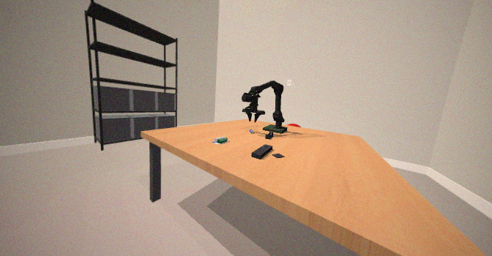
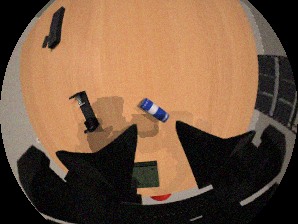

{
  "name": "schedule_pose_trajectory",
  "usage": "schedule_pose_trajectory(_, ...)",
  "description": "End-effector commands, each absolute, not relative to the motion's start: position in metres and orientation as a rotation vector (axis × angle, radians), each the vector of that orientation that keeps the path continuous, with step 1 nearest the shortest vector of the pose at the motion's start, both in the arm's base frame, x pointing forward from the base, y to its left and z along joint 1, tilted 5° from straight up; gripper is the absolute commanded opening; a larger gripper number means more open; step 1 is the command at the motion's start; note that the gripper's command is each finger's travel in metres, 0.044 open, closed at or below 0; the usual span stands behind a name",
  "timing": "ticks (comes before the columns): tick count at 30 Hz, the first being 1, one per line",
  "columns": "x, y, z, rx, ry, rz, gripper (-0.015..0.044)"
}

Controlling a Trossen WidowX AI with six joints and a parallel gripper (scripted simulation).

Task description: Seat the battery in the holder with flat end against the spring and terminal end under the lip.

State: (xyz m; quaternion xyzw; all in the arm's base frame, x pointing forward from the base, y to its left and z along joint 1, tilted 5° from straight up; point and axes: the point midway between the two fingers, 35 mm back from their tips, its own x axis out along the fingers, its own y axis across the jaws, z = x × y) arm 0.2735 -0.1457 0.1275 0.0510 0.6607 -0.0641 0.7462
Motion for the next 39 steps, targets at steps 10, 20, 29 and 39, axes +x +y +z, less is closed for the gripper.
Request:
schedule_pose_trajectory(10, 0.265, -0.151, 0.088, -0.589, 1.402, 0.502, 0.0237)
schedule_pose_trajectory(20, 0.265, -0.151, 0.087, -0.589, 1.402, 0.502, 0.0237)
schedule_pose_trajectory(29, 0.268, -0.152, 0.073, -0.589, 1.402, 0.502, 0.0237)
schedule_pose_trajectory(39, 0.269, -0.152, 0.056, -0.589, 1.402, 0.503, 0.0237)
